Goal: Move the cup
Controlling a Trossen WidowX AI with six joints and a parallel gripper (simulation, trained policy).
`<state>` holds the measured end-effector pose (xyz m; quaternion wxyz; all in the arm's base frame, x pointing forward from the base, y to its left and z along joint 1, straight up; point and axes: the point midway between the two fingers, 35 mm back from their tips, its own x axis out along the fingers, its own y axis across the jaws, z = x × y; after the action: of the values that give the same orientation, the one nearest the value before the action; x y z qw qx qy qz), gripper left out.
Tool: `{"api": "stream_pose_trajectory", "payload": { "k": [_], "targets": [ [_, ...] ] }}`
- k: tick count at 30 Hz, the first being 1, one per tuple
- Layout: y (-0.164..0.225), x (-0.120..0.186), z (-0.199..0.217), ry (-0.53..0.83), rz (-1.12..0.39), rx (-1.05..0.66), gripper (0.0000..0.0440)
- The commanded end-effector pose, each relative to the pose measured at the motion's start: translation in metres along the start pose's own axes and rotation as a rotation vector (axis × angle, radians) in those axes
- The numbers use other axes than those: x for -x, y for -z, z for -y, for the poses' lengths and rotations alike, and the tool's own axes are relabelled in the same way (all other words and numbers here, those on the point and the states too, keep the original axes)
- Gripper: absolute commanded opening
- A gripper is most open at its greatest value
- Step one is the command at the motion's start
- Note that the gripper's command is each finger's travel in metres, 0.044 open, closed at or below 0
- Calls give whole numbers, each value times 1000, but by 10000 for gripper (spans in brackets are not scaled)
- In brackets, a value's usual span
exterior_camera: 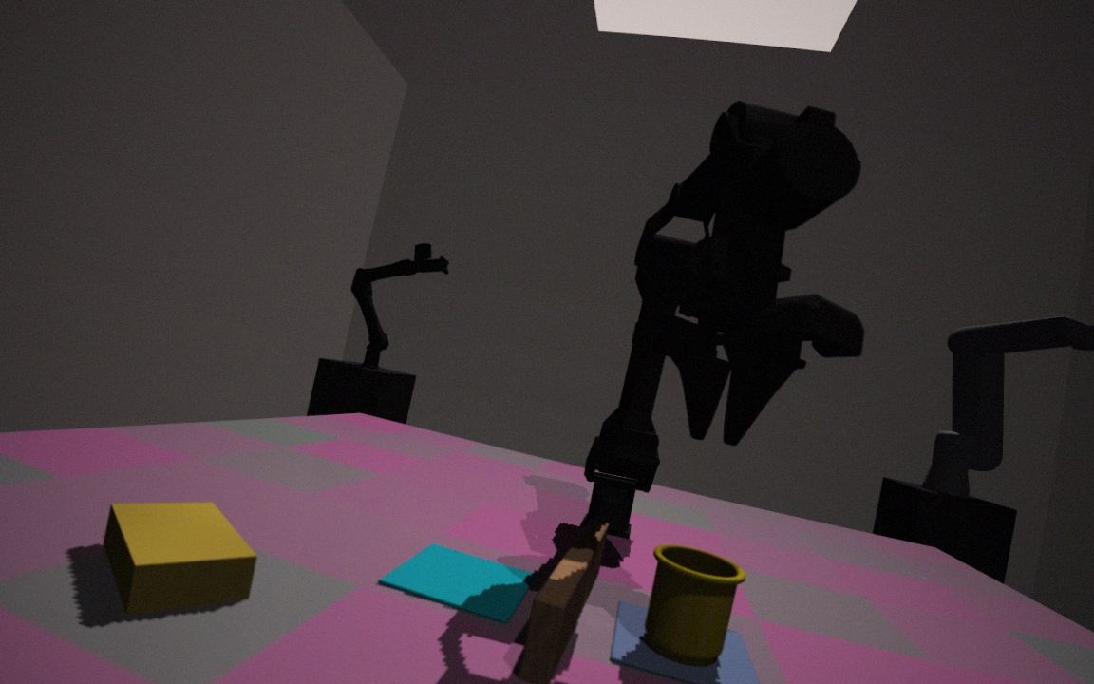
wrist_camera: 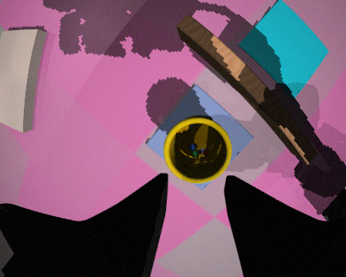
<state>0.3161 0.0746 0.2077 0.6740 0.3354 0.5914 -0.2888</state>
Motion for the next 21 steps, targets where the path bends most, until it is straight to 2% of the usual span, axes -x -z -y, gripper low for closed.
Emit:
{"api": "stream_pose_trajectory", "payload": {
  "k": [1, 21],
  "targets": [
    [1, -10, 5, 56, -12, -13, 154],
    [11, -64, 24, 238, -37, -84, 176]
  ]
}}
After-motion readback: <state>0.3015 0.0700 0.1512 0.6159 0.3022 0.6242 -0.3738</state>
